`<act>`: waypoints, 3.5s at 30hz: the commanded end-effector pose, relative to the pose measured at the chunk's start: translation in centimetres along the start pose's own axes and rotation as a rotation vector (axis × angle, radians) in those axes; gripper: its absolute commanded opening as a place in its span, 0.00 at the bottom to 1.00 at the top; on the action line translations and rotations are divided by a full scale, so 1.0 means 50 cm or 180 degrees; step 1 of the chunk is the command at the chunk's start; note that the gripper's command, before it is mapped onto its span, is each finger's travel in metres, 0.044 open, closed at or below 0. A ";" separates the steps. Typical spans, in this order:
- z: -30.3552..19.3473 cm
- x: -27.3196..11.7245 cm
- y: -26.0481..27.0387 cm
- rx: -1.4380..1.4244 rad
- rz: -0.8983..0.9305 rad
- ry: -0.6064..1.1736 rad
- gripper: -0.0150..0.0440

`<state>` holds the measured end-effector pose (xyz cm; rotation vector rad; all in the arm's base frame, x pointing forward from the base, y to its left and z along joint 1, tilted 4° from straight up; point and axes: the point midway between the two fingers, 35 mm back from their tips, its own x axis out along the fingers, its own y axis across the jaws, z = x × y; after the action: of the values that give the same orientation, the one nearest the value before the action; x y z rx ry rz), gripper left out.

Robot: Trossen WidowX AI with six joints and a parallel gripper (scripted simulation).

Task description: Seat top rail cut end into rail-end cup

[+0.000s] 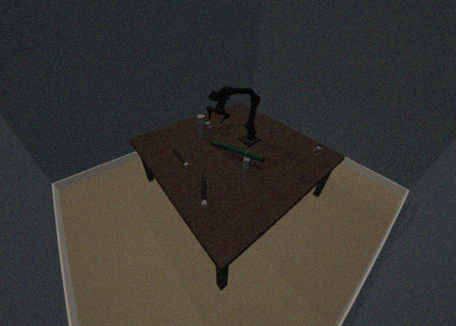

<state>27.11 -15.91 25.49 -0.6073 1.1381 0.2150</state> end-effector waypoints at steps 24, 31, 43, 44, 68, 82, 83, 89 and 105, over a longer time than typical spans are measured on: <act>-0.174 -0.011 -0.102 -0.3411 -0.0090 -0.0402 1.00; -0.174 -0.011 -0.102 -0.3411 -0.0090 -0.0402 1.00; -0.195 0.048 -0.085 -0.3412 -0.0090 -0.0402 1.00; -0.195 0.049 -0.085 -0.3412 -0.0090 -0.0402 1.00; -0.187 0.123 -0.086 -0.3412 -0.0094 -0.0403 1.00; -0.181 0.168 -0.082 -0.3411 -0.0097 -0.0405 1.00; -0.181 0.171 -0.082 -0.3411 -0.0097 -0.0405 1.00; -0.179 0.185 -0.079 -0.3411 -0.0099 -0.0406 1.00; -0.179 0.185 -0.079 -0.3411 -0.0099 -0.0406 0.39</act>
<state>25.77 -25.37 16.04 -1.5258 0.8221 0.8528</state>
